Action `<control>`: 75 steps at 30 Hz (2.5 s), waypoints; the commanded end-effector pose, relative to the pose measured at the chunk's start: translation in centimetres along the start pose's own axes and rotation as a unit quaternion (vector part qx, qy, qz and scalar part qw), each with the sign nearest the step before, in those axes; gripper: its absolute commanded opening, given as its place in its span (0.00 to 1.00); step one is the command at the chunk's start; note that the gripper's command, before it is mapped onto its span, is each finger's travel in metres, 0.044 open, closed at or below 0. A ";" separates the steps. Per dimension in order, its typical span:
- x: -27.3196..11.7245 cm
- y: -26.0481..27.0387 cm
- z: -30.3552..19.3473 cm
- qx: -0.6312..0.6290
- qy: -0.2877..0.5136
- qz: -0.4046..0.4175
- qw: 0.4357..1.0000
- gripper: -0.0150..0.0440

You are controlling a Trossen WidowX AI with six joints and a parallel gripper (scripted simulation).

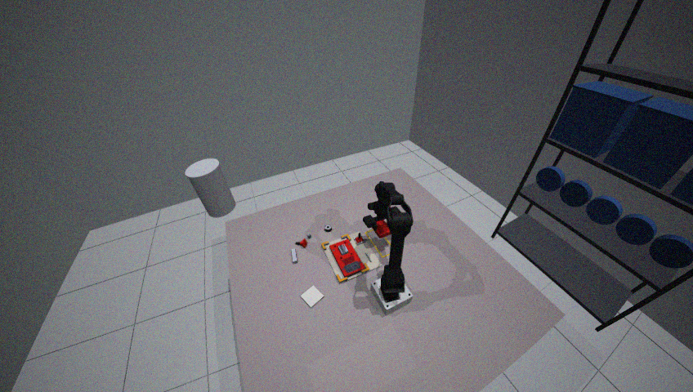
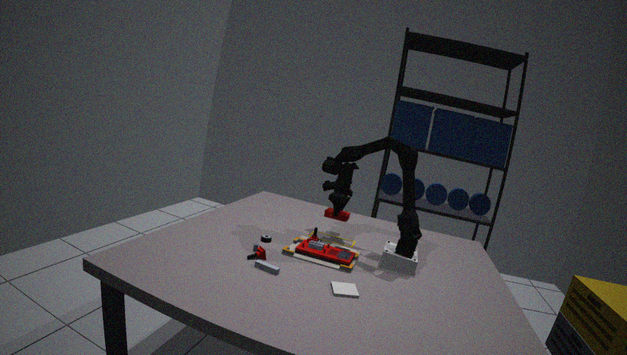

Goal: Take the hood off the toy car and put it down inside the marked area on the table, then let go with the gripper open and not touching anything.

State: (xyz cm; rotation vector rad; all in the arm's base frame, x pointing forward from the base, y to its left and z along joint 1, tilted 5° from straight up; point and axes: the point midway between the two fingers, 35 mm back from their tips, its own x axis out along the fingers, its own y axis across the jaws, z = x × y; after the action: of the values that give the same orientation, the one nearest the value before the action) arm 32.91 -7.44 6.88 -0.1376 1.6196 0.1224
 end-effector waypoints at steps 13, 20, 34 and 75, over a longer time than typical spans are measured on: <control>0.9 -0.1 0.1 -0.004 0.001 -0.002 1.000 0.25; 1.3 -0.2 0.1 -0.004 0.001 -0.002 1.000 0.25; 2.1 -0.2 0.1 -0.004 0.001 -0.002 1.000 0.25; 4.6 -0.2 0.2 -0.004 0.001 -0.002 1.000 0.25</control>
State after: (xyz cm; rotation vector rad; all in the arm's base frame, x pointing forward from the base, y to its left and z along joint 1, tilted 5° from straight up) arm 32.90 -7.61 2.44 -0.1386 1.6206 0.1242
